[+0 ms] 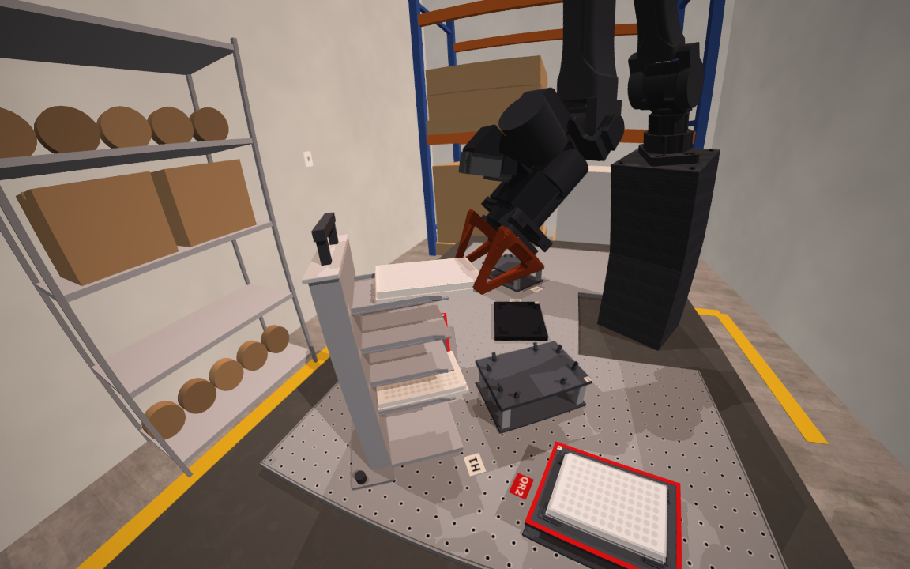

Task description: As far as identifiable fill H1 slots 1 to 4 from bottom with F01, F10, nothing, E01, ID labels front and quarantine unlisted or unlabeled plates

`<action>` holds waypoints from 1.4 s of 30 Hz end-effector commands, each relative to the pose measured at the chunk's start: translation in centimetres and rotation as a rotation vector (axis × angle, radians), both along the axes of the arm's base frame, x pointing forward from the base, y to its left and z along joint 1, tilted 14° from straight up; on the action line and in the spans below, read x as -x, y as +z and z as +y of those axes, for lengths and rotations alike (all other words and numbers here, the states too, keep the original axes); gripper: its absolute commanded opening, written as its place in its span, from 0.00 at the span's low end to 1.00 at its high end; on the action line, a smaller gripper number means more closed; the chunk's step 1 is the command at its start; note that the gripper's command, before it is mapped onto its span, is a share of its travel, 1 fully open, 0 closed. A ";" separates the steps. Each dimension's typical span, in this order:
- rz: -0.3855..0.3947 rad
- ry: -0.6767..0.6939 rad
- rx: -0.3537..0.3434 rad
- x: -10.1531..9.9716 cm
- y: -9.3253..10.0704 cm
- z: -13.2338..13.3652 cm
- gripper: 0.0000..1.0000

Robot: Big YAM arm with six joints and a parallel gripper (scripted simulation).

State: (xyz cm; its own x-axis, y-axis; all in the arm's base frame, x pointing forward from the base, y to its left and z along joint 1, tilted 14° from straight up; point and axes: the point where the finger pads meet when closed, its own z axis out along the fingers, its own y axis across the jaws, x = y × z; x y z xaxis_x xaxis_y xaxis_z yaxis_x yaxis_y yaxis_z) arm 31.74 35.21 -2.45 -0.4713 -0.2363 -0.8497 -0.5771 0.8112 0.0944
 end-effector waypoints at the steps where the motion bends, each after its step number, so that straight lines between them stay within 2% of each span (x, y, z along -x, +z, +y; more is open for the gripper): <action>1: -0.008 -0.001 -0.008 -0.3 0.3 0.2 0.86; 2: -0.008 -0.001 -0.008 -0.3 0.3 0.2 0.86; 3: -0.004 -0.005 0.008 -0.8 -0.5 -0.1 1.00; 4: -0.008 -0.001 -0.008 -0.4 0.2 0.2 1.00; 20: -0.008 -0.001 -0.008 -0.4 0.2 0.2 1.00; 21: -0.007 -0.005 0.003 -0.1 1.3 -0.6 1.00; 23: -0.005 0.002 0.000 0.5 1.2 -0.5 1.00; 24: -0.022 0.006 -0.027 0.6 1.9 -0.1 1.00; 25: -0.019 0.006 -0.028 0.8 1.7 -0.1 1.00; 26: 0.003 0.005 -0.003 1.3 0.2 -0.6 1.00; 34: -0.005 0.003 -0.018 1.9 0.7 -1.0 1.00; 42: 0.004 0.003 -0.005 3.2 -0.2 -2.0 1.00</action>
State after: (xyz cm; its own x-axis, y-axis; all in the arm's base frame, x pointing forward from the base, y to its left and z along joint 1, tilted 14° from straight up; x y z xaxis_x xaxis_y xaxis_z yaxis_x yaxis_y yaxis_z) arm 29.29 33.07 -2.54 -0.4724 -0.2442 -0.8469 -0.5755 0.8132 0.0866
